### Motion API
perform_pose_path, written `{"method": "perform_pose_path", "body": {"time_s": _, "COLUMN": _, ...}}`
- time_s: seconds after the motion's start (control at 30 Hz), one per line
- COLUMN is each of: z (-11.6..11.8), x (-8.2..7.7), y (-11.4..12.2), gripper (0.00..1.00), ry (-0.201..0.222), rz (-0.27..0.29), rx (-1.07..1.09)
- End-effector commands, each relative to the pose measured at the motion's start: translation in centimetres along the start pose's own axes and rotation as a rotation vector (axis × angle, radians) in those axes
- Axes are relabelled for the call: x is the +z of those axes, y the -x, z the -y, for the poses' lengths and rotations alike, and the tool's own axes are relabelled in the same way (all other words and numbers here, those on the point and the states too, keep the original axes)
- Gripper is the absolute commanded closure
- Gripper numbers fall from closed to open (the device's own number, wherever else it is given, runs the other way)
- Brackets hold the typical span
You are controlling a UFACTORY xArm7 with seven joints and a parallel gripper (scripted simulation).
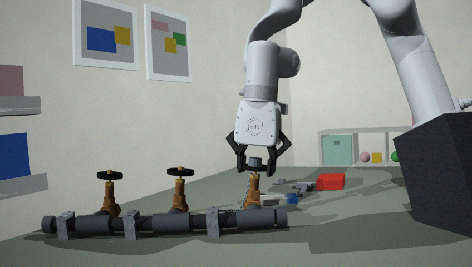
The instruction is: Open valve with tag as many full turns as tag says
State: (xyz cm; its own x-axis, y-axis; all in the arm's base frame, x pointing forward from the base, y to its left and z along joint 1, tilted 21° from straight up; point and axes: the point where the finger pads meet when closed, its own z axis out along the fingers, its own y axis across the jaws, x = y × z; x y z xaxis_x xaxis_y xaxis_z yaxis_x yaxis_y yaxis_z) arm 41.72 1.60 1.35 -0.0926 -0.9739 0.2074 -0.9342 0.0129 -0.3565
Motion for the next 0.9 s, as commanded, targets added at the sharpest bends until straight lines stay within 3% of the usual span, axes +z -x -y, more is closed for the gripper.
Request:
{"method": "perform_pose_path", "body": {"time_s": 0.0, "z": 0.09, "x": -0.06, "y": 0.06, "gripper": 1.0, "ry": -0.002, "rz": 0.001, "rx": -0.022}}
{"method": "perform_pose_path", "body": {"time_s": 0.4, "z": 0.09, "x": -0.06, "y": 0.06, "gripper": 1.0, "ry": -0.002, "rz": 0.001, "rx": -0.224}}
{"method": "perform_pose_path", "body": {"time_s": 0.87, "z": 0.09, "x": -0.06, "y": 0.06, "gripper": 1.0, "ry": -0.01, "rz": -0.003, "rx": -0.841}}
